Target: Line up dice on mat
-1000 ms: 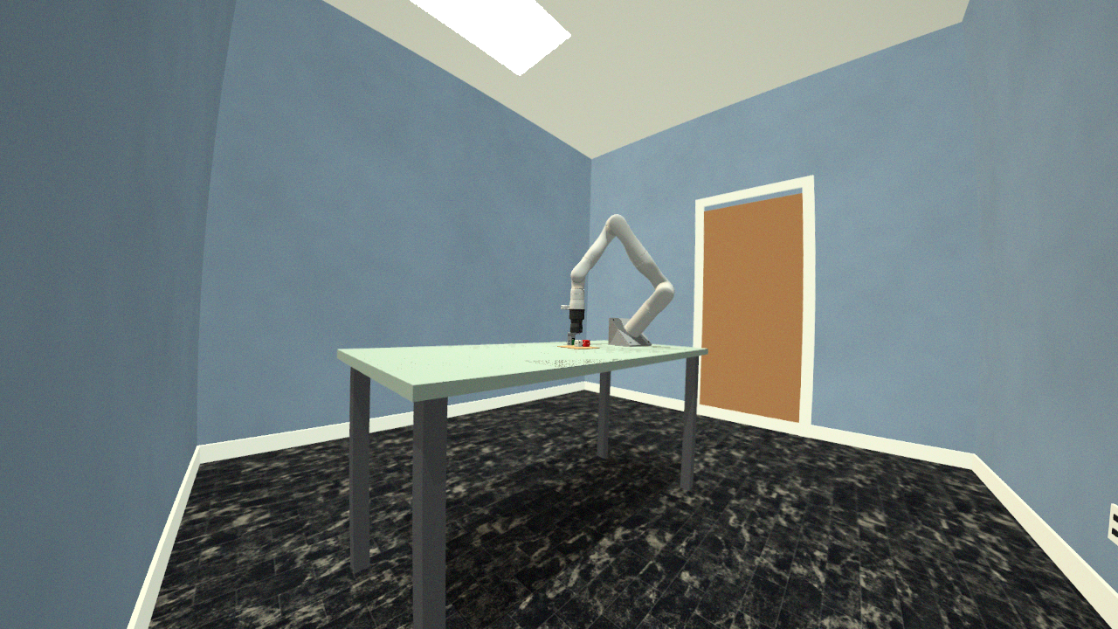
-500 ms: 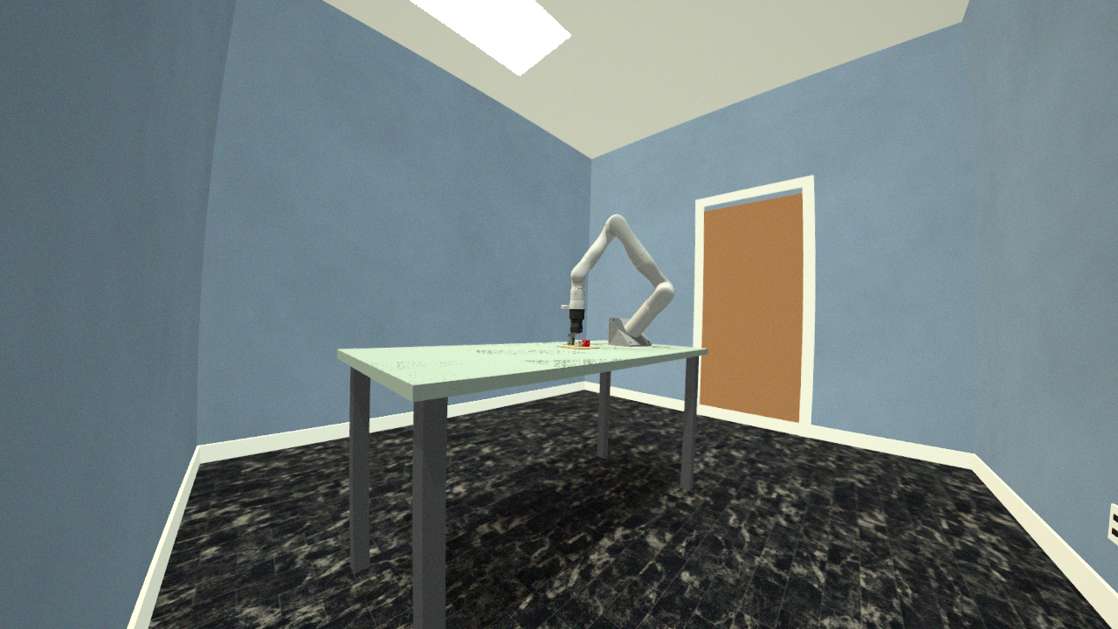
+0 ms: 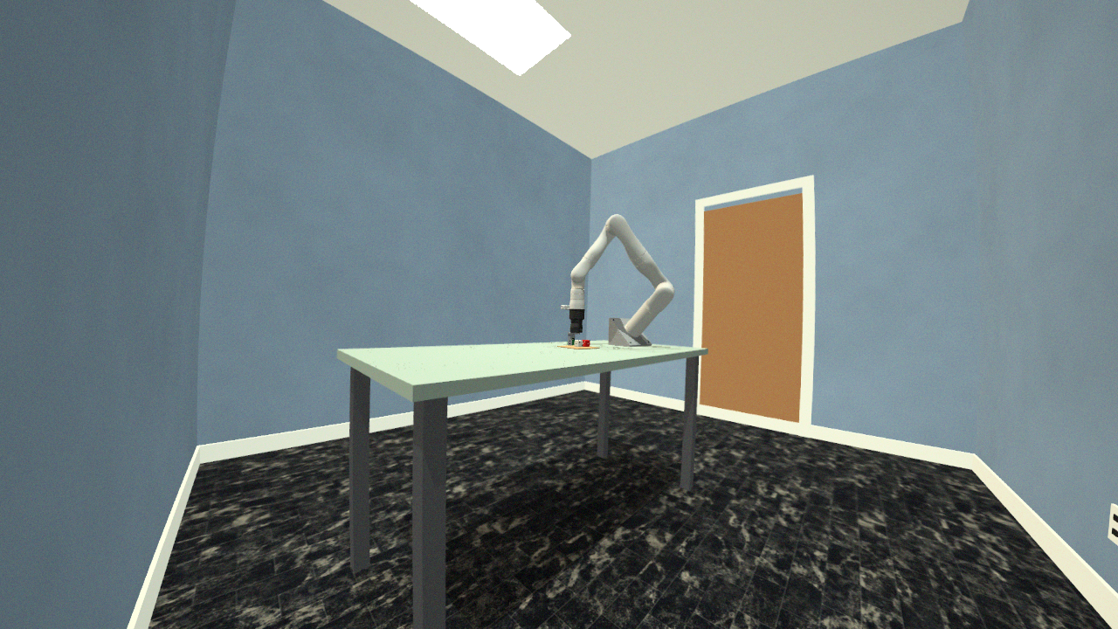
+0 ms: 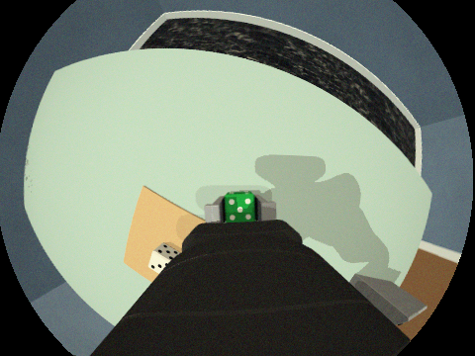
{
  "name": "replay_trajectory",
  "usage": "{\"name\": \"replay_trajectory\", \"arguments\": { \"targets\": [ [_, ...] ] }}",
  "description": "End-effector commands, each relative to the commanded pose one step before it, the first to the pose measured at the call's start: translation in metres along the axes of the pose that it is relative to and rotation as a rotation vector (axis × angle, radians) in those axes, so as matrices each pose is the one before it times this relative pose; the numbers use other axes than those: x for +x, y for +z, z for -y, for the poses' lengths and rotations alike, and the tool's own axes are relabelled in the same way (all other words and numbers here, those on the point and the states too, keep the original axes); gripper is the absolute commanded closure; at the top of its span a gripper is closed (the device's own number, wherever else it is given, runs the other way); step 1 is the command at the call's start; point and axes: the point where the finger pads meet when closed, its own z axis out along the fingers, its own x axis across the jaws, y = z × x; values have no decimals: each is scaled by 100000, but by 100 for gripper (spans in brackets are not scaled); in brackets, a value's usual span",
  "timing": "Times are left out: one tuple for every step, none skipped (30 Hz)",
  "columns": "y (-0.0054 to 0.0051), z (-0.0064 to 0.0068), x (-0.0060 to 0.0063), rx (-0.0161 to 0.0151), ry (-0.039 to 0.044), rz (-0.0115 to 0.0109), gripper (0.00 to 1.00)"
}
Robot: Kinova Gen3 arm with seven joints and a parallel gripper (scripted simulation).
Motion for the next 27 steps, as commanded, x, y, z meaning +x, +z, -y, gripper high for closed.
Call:
{"name": "replay_trajectory", "arguments": {
  "targets": [
    [-78,63,-16,185,8,62,43],
    [0,0,0,0,0,0,43],
    [0,0,0,0,0,0,43],
    [0,0,0,0,0,0,43],
    [0,0,0,0,0,0,43],
    [0,0,0,0,0,0,43],
    [0,0,0,0,0,0,43],
    [0,0,0,0,0,0,43],
    [0,0,0,0,0,0,43],
    [0,0,0,0,0,0,43],
    [-4,0,0,0,0,0,43],
    [-27,0,0,0,0,0,43],
    [-68,0,0,0,0,0,43],
    [-123,0,0,0,0,0,43],
    [-188,0,0,0,0,0,43],
    [0,0,0,0,0,0,43],
    [0,0,0,0,0,0,43],
    [-257,0,0,0,0,0,43],
    [-328,-1,0,0,0,0,43],
    [-395,0,0,0,0,0,43],
    [-459,0,0,0,0,0,43],
    [-516,0,0,0,0,0,43],
    [-564,0,0,0,0,0,43],
    [-601,0,0,0,0,0,43],
    [-627,0,0,0,0,0,43],
    [-641,0,0,0,0,0,43],
    [-643,0,0,0,0,0,43]
  ]
}}
